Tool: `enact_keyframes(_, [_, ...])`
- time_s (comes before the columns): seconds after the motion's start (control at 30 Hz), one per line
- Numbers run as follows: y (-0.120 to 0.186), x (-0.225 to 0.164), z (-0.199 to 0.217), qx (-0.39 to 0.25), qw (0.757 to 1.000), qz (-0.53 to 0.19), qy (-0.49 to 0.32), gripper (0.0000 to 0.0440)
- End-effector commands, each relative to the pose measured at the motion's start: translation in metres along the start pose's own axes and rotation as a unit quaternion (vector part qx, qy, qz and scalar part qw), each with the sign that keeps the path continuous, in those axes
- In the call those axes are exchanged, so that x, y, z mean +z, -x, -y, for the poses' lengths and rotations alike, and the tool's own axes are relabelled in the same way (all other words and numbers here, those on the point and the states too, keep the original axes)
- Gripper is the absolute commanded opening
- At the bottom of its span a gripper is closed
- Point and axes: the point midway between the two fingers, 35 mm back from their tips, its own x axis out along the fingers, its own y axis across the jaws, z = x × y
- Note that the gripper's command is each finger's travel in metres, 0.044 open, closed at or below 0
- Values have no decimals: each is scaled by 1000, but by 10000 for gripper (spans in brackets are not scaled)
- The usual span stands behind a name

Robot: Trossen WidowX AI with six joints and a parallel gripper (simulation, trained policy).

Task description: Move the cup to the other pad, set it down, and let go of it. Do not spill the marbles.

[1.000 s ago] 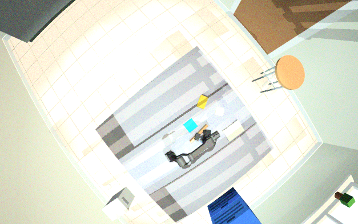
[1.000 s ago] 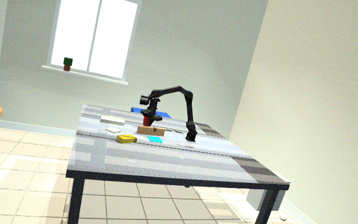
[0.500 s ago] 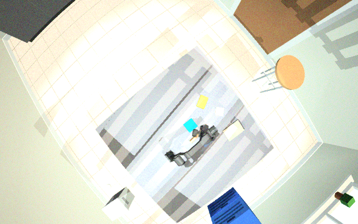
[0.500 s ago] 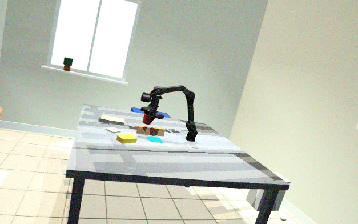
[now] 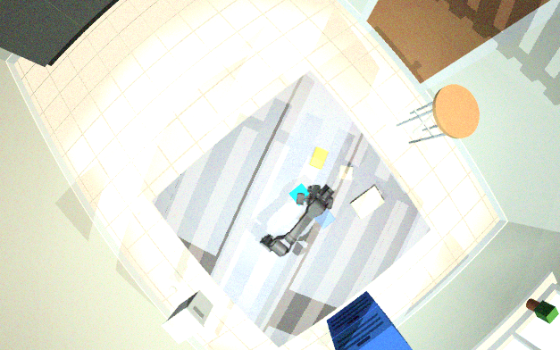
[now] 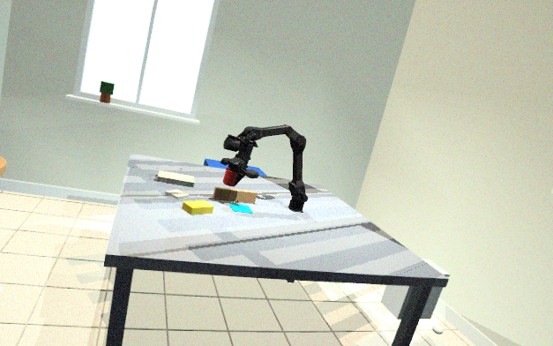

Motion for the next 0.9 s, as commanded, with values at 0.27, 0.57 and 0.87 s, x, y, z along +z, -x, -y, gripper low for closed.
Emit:
enact_keyframes(0.27, [-1,26,-35,-3,999,20,26,0])
enact_keyframes(0.57, [-17,31,-58,-2,999,19,35,0])
enact_keyframes(0.87, [-40,25,-74,-2,999,14,31,0])
